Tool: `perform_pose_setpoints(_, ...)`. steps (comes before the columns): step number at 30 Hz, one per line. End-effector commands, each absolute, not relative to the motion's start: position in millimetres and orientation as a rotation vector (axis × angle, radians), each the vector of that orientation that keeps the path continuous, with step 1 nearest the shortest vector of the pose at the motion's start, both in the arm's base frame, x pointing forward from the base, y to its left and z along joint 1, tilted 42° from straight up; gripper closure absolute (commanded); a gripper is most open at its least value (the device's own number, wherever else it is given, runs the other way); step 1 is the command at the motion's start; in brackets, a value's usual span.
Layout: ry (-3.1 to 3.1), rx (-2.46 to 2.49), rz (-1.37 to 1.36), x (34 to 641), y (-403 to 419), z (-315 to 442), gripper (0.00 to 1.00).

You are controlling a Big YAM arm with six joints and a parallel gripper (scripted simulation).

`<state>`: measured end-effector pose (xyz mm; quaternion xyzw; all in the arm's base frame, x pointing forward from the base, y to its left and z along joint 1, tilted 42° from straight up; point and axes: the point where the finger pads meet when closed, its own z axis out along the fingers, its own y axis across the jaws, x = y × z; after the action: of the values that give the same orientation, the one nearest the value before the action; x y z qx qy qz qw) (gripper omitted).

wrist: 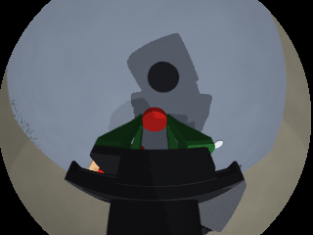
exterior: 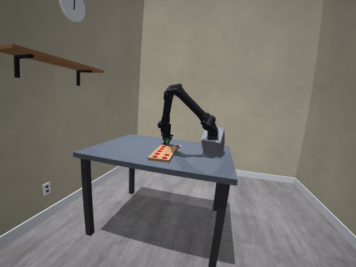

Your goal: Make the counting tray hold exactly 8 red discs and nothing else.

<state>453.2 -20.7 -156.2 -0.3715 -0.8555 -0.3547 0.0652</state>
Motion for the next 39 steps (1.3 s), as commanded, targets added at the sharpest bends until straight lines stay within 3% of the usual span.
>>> perform_pose_setpoints(1, -2.580, -1.111, -1.069, 452, -14, -163, 1.00)
perform_pose_setpoints(23, -2.580, -1.111, -1.069, 452, -14, -163, 1.00)
perform_pose_setpoints(34, -2.638, -1.140, -1.087, 456, -106, -69, 1.00)
perform_pose_setpoints(39, -2.611, -1.090, -1.073, 452, -89, -79, 1.00)
